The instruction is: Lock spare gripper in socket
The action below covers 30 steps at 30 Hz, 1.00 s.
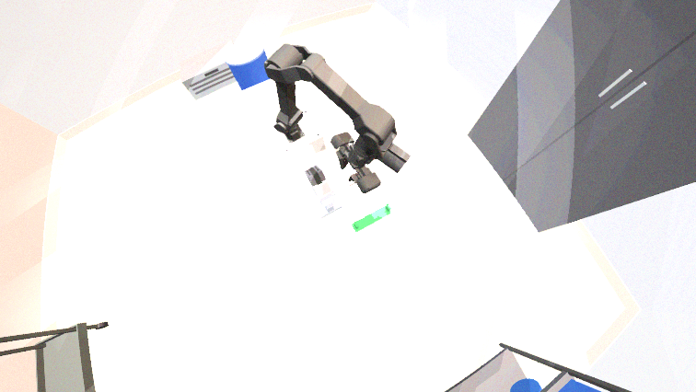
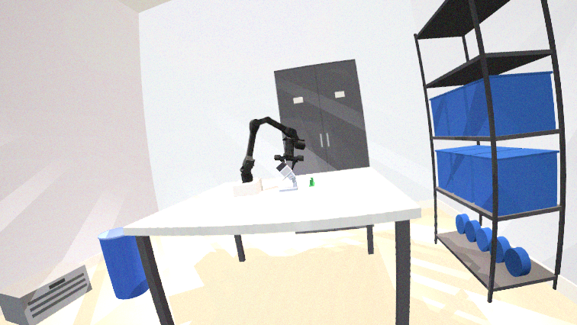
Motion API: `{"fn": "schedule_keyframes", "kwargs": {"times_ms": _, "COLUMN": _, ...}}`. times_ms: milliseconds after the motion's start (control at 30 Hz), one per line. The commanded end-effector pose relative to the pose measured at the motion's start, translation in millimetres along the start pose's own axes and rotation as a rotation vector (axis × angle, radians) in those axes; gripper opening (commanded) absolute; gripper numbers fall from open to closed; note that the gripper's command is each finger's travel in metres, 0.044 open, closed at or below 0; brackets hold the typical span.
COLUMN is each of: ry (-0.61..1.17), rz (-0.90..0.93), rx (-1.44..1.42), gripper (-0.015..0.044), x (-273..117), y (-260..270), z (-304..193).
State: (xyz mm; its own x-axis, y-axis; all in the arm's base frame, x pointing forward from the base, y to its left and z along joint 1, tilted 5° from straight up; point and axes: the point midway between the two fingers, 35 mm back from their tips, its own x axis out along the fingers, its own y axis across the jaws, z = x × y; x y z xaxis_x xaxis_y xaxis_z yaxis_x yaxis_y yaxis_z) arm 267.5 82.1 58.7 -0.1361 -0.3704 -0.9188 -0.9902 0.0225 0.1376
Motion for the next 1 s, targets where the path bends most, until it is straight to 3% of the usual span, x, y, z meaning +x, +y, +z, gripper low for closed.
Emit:
{"fn": "schedule_keyframes", "kwargs": {"times_ms": 0, "ry": -0.003, "rz": -0.001, "rx": 0.001, "gripper": 0.02, "x": -10, "y": 1, "z": 4}}
{"fn": "schedule_keyframes", "kwargs": {"times_ms": 200, "ry": 0.008, "rz": 0.003, "rx": -0.005, "gripper": 0.02, "x": -24, "y": 5, "z": 9}}
{"fn": "schedule_keyframes", "kwargs": {"times_ms": 500, "ry": 0.013, "rz": 0.004, "rx": -0.007, "gripper": 0.0436, "x": -17, "y": 4, "z": 6}}
{"fn": "schedule_keyframes", "kwargs": {"times_ms": 967, "ry": 0.013, "rz": 0.004, "rx": -0.007, "gripper": 0.044, "x": -17, "y": 4, "z": 6}}
